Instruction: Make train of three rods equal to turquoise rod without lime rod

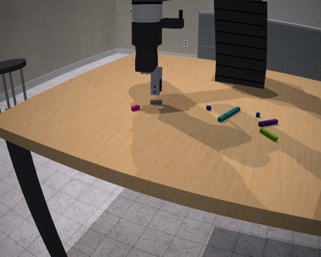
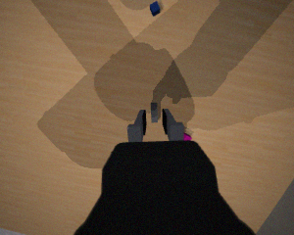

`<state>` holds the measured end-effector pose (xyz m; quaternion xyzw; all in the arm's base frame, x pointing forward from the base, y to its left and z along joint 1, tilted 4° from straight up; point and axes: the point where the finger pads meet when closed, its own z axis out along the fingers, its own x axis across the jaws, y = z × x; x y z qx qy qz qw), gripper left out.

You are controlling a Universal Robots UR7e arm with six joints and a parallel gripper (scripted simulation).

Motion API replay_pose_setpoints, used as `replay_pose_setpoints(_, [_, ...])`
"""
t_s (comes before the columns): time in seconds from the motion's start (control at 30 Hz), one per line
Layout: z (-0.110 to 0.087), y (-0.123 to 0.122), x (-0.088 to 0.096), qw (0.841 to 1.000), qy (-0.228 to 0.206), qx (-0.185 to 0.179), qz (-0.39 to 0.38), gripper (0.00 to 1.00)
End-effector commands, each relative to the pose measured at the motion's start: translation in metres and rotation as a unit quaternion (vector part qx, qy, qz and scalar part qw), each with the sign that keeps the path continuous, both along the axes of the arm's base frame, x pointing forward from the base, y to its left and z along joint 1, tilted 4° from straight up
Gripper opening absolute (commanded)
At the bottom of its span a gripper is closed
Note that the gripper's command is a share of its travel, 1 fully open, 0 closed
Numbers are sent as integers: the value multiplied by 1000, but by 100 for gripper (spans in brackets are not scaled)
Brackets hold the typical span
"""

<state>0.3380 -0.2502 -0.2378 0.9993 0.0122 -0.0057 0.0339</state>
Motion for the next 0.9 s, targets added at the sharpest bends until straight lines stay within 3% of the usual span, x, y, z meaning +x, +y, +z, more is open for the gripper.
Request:
replay_pose_setpoints(0.0, [-7,-3,1,1000,-2,-2,-1,54])
replay_pose_setpoints(0.87, [-13,-2,1,1000,-1,-1,-1,54])
